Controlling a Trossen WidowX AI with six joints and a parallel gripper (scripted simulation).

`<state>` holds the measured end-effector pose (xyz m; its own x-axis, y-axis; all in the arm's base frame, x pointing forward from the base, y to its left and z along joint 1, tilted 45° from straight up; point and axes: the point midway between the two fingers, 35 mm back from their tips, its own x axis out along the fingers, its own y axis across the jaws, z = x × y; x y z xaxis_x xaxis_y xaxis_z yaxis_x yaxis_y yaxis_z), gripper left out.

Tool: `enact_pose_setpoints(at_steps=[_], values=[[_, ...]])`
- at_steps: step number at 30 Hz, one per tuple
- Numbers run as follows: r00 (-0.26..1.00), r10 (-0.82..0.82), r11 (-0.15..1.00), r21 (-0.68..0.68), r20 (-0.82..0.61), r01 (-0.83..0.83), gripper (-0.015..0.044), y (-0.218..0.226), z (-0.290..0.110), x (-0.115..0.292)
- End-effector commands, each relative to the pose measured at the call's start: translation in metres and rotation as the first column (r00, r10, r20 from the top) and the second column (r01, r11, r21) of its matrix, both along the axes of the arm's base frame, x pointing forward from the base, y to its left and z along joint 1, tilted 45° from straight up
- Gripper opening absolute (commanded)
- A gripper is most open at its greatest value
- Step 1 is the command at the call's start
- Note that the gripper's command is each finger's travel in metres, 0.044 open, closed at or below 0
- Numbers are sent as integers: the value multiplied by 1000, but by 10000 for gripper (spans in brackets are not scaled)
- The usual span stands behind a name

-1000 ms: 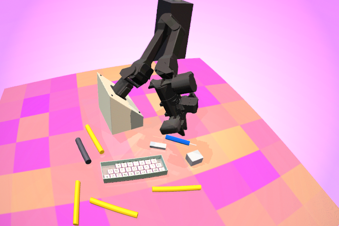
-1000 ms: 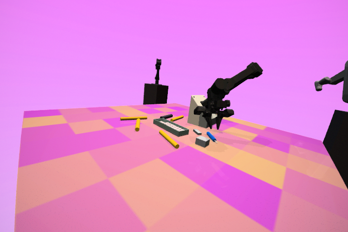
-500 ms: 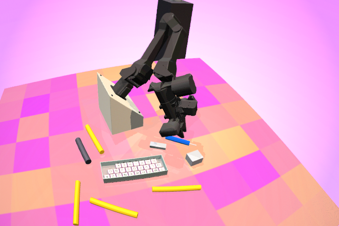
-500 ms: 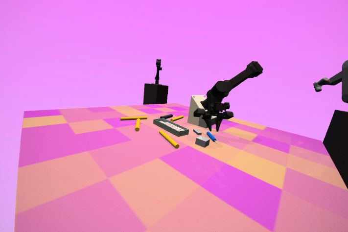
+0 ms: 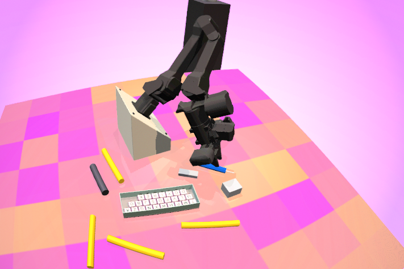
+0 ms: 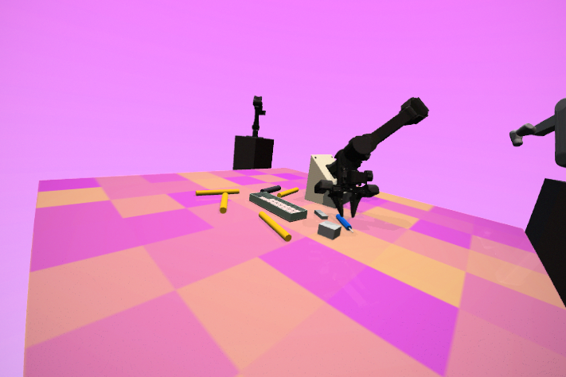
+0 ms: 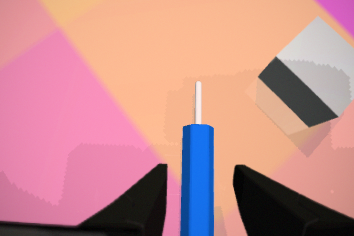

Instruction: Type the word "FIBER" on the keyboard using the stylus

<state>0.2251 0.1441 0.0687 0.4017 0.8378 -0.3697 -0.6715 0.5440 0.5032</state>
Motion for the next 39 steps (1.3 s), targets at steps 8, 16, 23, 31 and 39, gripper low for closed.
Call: enact_pose_setpoints(at_steps=[8, 16, 23, 31, 39], values=[[1000, -6, 1000, 0, -9, 6, 150, 5, -7, 0], [1000, -6, 1000, 0, -9, 6, 150, 10, -12, 1], [1000, -6, 1000, 0, -9, 6, 150, 13, -16, 1], [1000, -6, 1000, 0, -10, 6, 150, 16, -19, 1], [1000, 0, 1000, 1, -3, 0, 5, 16, -17, 0]])
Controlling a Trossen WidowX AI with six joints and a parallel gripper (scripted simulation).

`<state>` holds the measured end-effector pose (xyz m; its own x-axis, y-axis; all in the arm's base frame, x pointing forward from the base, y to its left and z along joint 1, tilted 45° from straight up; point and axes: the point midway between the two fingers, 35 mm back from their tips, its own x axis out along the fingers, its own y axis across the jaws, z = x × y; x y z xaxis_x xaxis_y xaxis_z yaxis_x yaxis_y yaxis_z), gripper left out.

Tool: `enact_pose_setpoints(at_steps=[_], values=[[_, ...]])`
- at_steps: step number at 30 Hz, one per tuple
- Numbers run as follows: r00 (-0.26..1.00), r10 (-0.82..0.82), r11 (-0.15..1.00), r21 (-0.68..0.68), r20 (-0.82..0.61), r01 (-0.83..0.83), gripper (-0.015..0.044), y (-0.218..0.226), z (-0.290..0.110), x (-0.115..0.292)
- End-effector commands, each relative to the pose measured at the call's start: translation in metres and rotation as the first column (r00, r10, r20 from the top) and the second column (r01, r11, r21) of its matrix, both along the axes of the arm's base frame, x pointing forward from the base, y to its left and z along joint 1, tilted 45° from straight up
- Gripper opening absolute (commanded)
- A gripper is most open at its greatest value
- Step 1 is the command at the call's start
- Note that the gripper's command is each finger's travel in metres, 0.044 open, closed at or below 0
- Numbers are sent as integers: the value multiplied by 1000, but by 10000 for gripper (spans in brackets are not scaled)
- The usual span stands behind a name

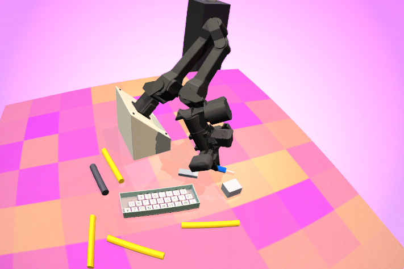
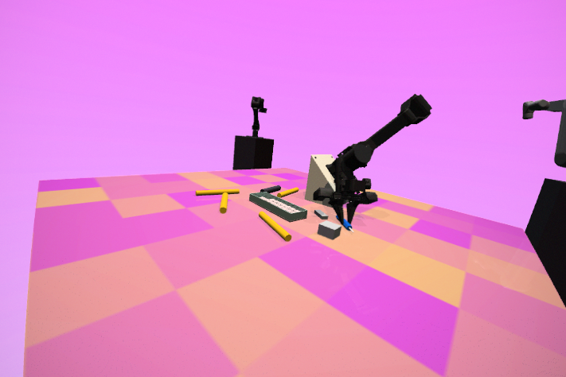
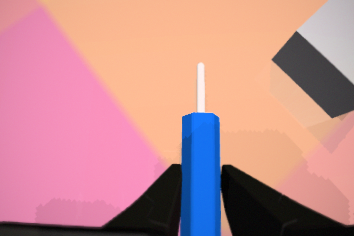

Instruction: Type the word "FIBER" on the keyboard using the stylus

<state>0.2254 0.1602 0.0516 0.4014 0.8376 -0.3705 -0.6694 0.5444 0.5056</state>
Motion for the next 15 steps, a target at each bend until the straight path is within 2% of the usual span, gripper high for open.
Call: enact_pose_setpoints(at_steps=[1, 15], values=[[1000, 1, 1000, 0, 0, -1, 0, 0, 0, 0], [1000, 3, 1000, -7, -1, -3, 0, -11, 9, 2]])
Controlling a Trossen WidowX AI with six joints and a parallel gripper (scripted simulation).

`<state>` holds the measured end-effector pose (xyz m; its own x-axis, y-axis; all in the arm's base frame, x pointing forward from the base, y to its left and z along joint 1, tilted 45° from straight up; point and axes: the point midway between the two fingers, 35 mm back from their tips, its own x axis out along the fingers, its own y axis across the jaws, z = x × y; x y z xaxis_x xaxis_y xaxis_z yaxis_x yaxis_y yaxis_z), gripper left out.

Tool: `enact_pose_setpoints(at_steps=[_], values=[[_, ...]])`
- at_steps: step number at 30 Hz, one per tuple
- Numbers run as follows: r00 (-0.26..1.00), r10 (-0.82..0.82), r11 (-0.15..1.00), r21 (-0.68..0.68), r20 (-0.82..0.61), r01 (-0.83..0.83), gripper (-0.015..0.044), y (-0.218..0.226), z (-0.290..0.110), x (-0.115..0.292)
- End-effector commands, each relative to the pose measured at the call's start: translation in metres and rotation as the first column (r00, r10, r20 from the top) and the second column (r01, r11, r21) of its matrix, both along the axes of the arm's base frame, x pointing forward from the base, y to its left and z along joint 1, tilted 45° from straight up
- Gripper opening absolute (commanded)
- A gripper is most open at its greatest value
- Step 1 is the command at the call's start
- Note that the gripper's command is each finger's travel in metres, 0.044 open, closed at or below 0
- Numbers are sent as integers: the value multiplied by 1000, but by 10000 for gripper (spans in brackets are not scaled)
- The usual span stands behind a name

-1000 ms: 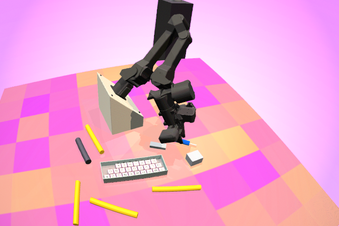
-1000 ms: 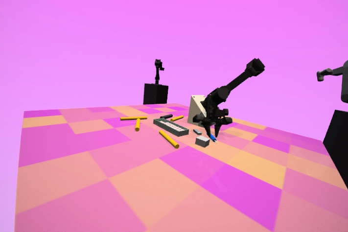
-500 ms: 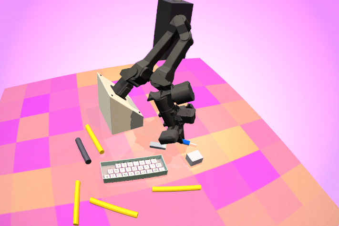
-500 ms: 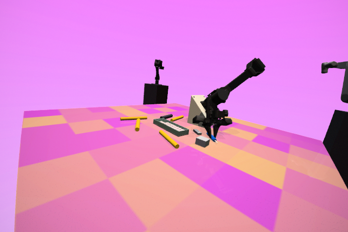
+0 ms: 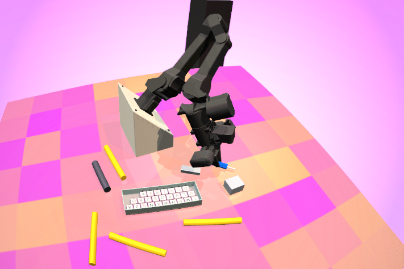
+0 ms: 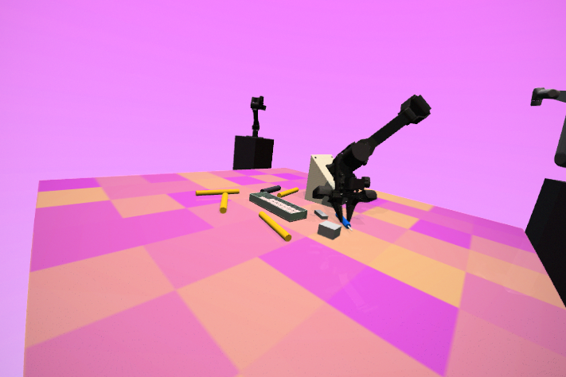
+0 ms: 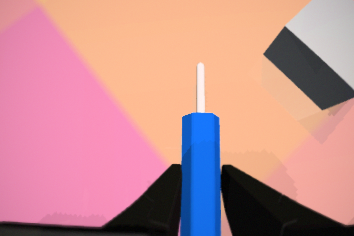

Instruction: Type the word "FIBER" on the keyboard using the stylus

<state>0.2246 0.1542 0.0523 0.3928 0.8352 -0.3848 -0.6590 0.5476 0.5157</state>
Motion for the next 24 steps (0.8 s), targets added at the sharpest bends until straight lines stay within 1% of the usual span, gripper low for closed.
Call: enact_pose_setpoints(at_steps=[1, 13, 19, 24], values=[[1000, 2, 1000, 0, 20, -2, 0, -7, 11, 3], [1000, -1, 1000, 5, 22, 0, 0, -29, 35, 0], [1000, -5, 1000, 2, 7, 5, 0, -29, 32, 0], [999, -27, 998, -62, -24, 26, 0, -35, 27, 15]])
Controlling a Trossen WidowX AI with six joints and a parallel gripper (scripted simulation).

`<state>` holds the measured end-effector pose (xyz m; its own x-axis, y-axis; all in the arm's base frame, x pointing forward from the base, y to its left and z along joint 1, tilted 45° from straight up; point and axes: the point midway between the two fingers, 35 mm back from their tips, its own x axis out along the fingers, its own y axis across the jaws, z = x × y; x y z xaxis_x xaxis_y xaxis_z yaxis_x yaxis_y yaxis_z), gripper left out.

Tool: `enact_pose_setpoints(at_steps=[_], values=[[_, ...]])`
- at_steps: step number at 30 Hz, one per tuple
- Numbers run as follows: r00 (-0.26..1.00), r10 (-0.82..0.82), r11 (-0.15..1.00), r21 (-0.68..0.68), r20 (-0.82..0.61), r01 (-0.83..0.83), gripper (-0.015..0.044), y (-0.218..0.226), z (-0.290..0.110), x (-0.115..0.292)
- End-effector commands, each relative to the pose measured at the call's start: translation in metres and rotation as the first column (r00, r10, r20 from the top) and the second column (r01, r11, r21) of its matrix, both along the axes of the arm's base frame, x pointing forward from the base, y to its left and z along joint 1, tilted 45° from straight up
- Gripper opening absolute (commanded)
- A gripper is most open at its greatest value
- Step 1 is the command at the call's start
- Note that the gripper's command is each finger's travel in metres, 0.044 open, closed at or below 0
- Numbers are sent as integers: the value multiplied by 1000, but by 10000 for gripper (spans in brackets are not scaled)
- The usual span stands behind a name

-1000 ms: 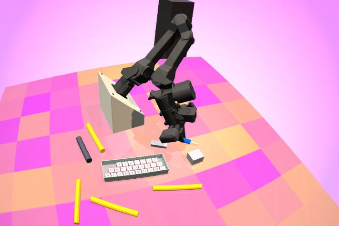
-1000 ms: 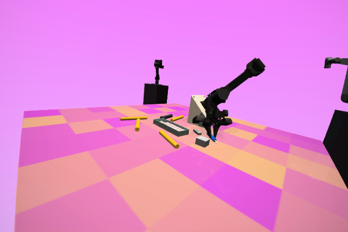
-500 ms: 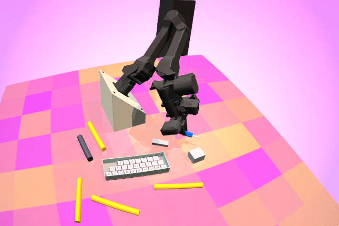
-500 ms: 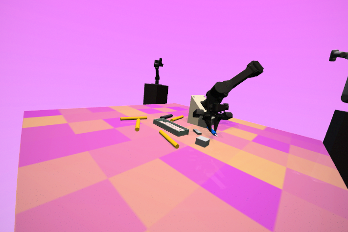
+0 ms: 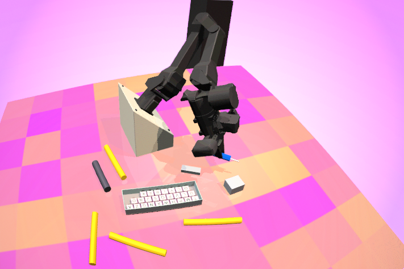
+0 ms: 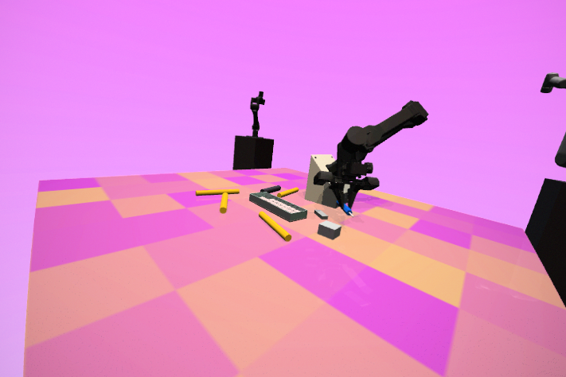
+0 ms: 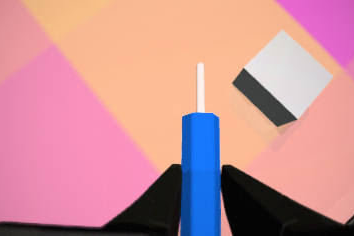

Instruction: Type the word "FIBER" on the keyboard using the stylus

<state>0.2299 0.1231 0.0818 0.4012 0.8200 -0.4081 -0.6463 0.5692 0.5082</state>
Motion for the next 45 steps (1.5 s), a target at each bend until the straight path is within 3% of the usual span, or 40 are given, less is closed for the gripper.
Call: enact_pose_setpoints(at_steps=[1, 22, 45], values=[[1000, -17, 998, -53, -23, 16, 0, -5, -4, 12], [979, -52, 924, -381, -197, -28, 0, -40, -36, 61], [890, 16, 719, -613, -455, -327, 0, -87, -65, 80]])
